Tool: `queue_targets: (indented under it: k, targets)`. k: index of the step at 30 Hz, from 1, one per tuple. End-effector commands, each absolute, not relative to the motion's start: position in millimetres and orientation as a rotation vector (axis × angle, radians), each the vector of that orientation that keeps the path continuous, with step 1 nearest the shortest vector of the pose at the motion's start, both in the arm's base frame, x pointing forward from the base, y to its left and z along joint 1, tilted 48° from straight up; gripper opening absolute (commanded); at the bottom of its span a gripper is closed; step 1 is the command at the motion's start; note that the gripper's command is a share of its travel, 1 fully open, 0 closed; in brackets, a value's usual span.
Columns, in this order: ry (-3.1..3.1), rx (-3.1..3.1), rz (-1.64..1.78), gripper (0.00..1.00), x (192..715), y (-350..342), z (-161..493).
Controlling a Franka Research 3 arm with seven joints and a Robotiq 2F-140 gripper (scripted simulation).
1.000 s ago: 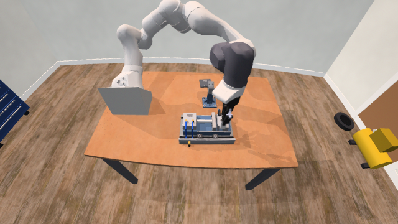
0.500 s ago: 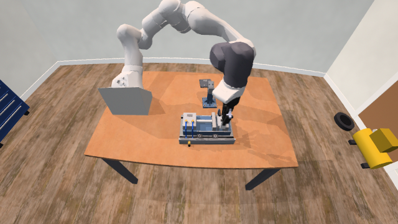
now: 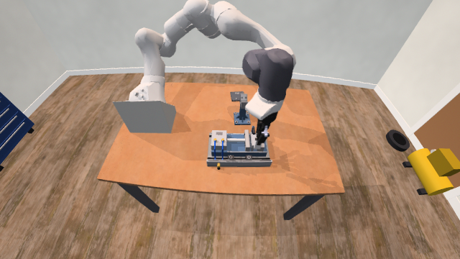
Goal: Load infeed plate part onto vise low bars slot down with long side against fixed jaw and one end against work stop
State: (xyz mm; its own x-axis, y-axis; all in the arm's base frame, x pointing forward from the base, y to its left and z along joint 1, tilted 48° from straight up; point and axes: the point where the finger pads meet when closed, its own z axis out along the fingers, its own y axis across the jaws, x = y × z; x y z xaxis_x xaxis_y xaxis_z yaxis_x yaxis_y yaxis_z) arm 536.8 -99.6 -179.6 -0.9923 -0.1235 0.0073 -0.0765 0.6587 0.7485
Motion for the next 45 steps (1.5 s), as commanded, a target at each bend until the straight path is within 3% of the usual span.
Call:
queue_targets:
  k: [1, 45]
  targets:
    - [-2.811, 0.175, -1.266, 0.0, 536.7, -98.3, -181.2]
    - [-2.811, 0.175, -1.266, 0.0, 535.9, -92.0, -186.8]
